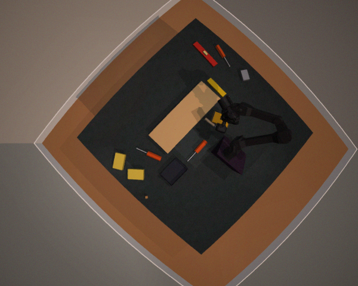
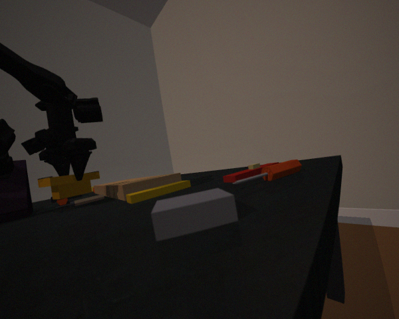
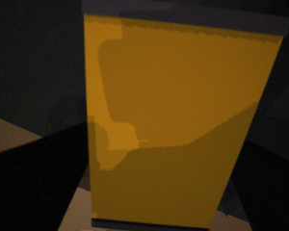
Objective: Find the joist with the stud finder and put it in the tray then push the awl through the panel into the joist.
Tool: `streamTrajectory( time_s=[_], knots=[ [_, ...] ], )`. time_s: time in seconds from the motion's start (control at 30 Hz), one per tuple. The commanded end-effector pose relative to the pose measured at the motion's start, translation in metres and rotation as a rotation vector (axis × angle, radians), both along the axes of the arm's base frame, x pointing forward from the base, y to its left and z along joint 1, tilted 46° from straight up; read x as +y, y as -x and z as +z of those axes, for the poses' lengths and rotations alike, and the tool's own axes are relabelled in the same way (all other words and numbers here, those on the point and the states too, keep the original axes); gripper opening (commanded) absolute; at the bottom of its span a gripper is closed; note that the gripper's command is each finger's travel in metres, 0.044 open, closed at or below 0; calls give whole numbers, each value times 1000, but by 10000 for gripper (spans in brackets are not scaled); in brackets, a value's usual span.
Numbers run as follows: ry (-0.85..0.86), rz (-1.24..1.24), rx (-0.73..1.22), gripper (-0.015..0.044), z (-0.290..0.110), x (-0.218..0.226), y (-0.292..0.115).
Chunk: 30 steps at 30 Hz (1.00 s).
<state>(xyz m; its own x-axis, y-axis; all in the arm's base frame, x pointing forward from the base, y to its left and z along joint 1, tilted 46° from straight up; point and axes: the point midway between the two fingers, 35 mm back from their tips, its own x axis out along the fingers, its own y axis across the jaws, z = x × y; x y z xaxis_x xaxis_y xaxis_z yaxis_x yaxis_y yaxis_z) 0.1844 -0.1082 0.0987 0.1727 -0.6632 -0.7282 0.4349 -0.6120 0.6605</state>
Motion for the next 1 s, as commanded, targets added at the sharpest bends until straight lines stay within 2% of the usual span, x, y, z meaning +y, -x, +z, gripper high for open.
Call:
streamTrajectory(
  time_s=[0.0, 0.97],
  knots=[
    [-27, -4, 8, 0, 1, 0, -2],
    [-210, -46, 91, 0, 6, -6, -6]
  ],
)
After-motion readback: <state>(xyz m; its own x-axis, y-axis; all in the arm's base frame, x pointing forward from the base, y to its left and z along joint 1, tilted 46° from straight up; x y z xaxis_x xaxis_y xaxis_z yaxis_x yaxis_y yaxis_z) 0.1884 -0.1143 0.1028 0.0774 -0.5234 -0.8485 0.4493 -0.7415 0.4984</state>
